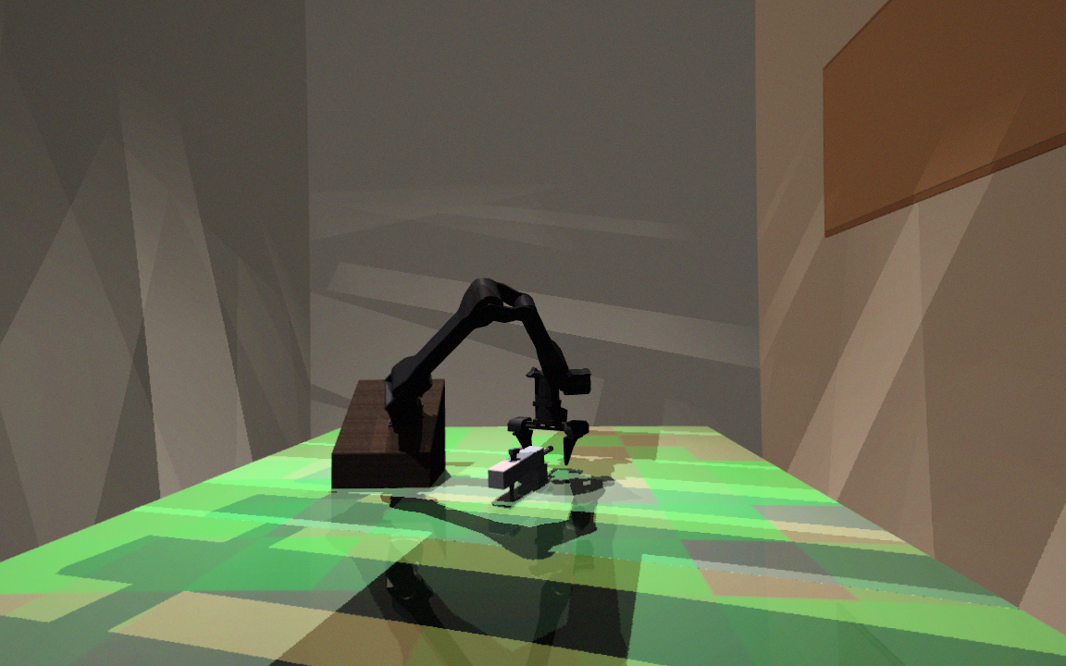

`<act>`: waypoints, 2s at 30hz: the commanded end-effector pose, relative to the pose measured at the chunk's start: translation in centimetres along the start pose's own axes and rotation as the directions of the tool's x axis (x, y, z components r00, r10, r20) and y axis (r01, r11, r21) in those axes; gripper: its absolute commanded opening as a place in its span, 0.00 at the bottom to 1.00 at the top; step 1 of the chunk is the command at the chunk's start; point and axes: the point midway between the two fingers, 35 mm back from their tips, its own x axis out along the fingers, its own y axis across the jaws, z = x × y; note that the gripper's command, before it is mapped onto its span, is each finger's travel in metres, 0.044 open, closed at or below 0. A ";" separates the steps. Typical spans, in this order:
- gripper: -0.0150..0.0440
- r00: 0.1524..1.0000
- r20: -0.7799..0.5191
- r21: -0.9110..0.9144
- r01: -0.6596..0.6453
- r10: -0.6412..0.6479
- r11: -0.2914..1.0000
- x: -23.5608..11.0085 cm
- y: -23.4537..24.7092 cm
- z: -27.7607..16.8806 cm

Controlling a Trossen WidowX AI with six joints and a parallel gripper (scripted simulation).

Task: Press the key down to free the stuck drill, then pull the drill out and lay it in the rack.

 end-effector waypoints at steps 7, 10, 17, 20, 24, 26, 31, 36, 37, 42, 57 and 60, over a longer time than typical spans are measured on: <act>1.00 1.000 -0.004 -0.003 0.001 -0.001 1.000 0.2 0.0 -0.5; 1.00 1.000 -0.004 -0.003 0.001 -0.001 1.000 0.2 0.0 -0.6; 1.00 1.000 -0.004 -0.003 0.001 -0.001 1.000 0.2 0.0 -0.8; 1.00 1.000 -0.004 -0.003 0.001 -0.001 1.000 0.3 0.0 -0.9; 0.87 1.000 0.000 0.000 0.001 -0.001 1.000 0.2 -0.1 -0.7; 0.78 1.000 0.000 0.000 0.001 -0.001 1.000 0.2 -0.1 -0.7; 0.56 1.000 0.000 0.000 0.001 -0.001 1.000 0.2 -0.1 -0.7; 0.33 1.000 0.000 0.000 0.001 -0.001 1.000 0.2 -0.1 -0.7; 0.29 1.000 0.000 0.000 0.001 -0.001 1.000 0.2 -0.1 -0.7; 0.25 1.000 0.000 0.000 0.001 -0.001 1.000 0.2 -0.1 -0.7; 0.25 1.000 -0.004 -0.003 0.001 -0.001 1.000 -0.2 0.0 -0.7; 0.25 1.000 -0.004 -0.003 0.001 -0.001 1.000 -0.2 0.0 -0.7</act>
